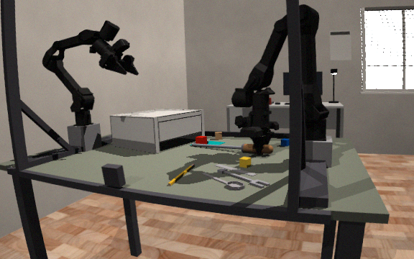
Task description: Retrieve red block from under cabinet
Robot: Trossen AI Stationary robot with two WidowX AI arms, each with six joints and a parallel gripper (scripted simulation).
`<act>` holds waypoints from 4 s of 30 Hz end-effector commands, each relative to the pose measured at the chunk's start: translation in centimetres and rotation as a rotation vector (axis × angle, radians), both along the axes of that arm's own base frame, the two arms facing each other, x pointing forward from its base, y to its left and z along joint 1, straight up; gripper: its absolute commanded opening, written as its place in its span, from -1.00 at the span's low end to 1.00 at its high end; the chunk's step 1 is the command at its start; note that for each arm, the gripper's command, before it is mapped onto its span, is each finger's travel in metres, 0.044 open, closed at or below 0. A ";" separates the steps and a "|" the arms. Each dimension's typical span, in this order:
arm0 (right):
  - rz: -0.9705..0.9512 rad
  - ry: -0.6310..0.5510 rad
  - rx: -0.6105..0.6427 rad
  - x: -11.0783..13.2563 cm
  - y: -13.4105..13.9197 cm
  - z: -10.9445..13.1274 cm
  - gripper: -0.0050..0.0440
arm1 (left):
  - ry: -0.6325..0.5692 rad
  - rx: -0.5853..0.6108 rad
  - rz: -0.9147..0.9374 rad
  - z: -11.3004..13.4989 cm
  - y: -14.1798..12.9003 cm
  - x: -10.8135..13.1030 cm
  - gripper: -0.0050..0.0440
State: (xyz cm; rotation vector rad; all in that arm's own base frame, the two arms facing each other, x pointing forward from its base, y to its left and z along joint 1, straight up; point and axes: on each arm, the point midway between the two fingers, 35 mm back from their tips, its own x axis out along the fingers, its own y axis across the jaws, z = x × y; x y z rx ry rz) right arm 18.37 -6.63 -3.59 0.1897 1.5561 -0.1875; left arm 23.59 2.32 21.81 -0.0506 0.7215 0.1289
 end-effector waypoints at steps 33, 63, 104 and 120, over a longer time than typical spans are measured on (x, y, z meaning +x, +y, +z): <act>-0.177 -0.005 -0.008 -0.2 -0.3 0.3 -0.33 | -0.022 0.004 -0.001 0.8 0.0 0.1 1.00; -0.171 -0.002 -0.004 1.9 -1.0 0.1 -0.33 | -0.022 0.004 -0.001 0.8 0.0 0.1 1.00; -0.169 -0.050 -0.021 4.4 -2.5 9.8 1.00 | -0.022 0.004 -0.001 0.8 0.0 0.1 1.00; -0.177 -0.292 -0.100 18.6 -10.6 12.1 1.00 | -0.022 0.004 -0.001 0.8 0.0 0.1 1.00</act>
